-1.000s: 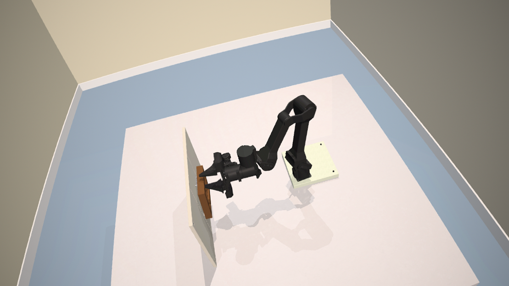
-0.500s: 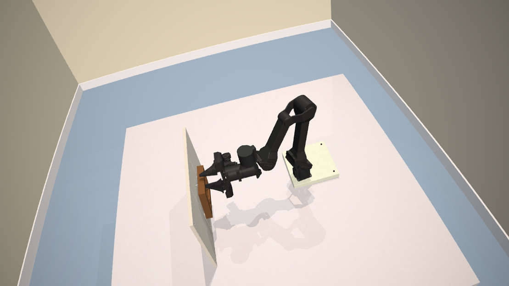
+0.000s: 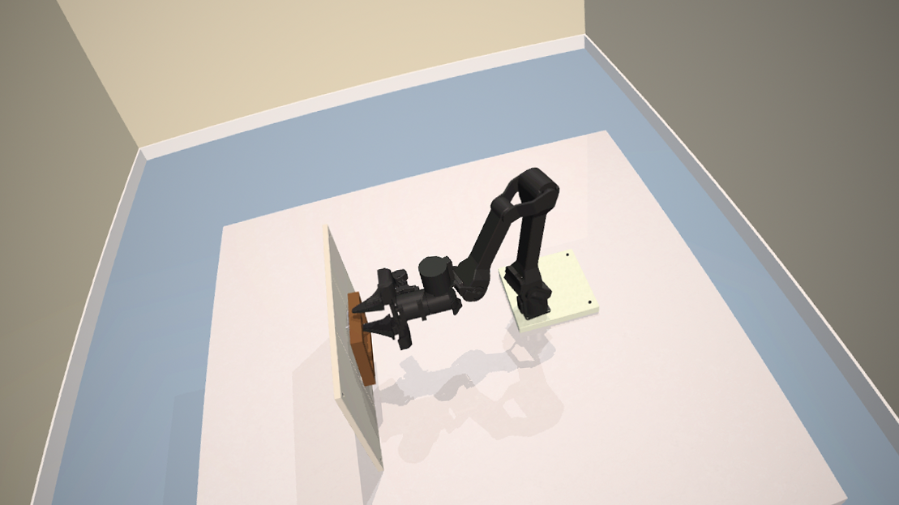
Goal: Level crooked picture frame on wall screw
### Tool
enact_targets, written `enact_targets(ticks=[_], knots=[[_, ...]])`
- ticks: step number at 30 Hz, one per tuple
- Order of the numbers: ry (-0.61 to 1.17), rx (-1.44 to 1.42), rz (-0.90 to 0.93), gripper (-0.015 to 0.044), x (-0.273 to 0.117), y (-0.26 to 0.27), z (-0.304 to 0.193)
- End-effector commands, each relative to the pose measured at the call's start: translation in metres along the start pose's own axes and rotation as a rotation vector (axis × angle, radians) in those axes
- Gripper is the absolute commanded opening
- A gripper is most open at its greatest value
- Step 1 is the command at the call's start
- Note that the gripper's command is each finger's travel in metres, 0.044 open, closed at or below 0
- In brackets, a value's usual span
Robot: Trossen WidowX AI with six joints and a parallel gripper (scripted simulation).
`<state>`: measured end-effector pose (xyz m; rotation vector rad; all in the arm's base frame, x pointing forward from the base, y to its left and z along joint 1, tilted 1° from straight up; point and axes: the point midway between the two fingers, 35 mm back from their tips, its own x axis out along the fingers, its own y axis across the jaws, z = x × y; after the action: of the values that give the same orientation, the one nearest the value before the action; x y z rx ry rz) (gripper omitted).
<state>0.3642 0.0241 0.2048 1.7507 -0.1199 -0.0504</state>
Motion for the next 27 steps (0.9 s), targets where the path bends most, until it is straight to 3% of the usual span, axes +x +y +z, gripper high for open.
enact_targets(ticks=[1,4,12,27], knots=[[0.003,0.003,0.001,0.0155,0.0001,0.0005,-0.0006],[0.003,0.003,0.001,0.0076,0.0001,0.0005,-0.0006],[0.003,0.003,0.001,0.0000,0.0001,0.0005,-0.0006],[0.003,0.003,0.001,0.0000,0.0000,0.0024,0.0000]])
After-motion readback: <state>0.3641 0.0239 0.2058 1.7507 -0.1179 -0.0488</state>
